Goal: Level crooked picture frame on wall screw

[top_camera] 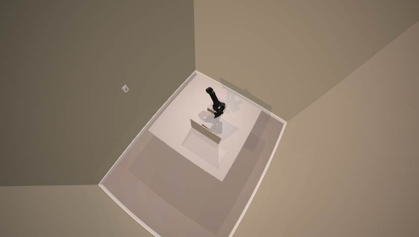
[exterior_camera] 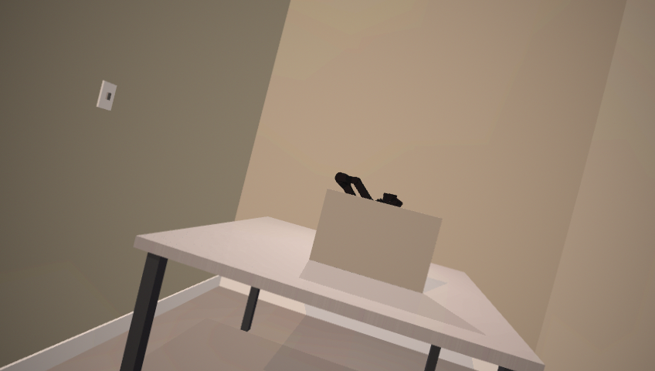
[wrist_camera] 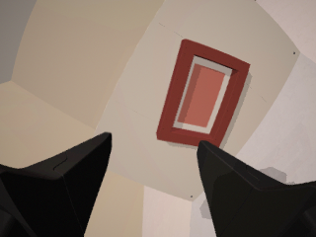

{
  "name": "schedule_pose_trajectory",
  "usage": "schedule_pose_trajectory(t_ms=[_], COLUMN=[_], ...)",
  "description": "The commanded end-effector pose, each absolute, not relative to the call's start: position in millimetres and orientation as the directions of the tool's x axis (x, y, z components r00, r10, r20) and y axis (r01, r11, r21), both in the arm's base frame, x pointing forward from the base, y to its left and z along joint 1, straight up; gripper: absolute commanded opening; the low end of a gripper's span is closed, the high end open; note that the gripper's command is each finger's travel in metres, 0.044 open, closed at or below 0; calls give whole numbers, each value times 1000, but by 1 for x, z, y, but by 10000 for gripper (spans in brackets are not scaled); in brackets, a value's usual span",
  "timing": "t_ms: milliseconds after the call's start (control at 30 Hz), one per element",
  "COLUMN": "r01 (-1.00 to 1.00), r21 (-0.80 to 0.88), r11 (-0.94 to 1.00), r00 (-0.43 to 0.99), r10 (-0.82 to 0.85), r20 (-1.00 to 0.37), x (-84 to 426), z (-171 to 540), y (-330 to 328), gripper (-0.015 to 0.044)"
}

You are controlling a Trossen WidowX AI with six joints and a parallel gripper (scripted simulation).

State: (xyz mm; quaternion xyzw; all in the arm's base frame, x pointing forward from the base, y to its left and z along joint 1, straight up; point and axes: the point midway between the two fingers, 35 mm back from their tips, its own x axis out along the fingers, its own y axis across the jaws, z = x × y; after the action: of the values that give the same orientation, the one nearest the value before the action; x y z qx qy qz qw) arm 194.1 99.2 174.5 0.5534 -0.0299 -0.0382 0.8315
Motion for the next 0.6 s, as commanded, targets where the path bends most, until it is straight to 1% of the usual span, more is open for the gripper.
schedule_pose_trajectory(t_ms=[0, 467, 567], r01=[33, 33, 28], r21=[920, 920, 928], r11=[391, 391, 370], r00=[995, 995, 995], r10=[-100, -100, -97], r20=[7, 7, 9], x=[194, 194, 201], z=[174, 174, 171], y=[98, 98, 100], gripper=[260, 260, 260])
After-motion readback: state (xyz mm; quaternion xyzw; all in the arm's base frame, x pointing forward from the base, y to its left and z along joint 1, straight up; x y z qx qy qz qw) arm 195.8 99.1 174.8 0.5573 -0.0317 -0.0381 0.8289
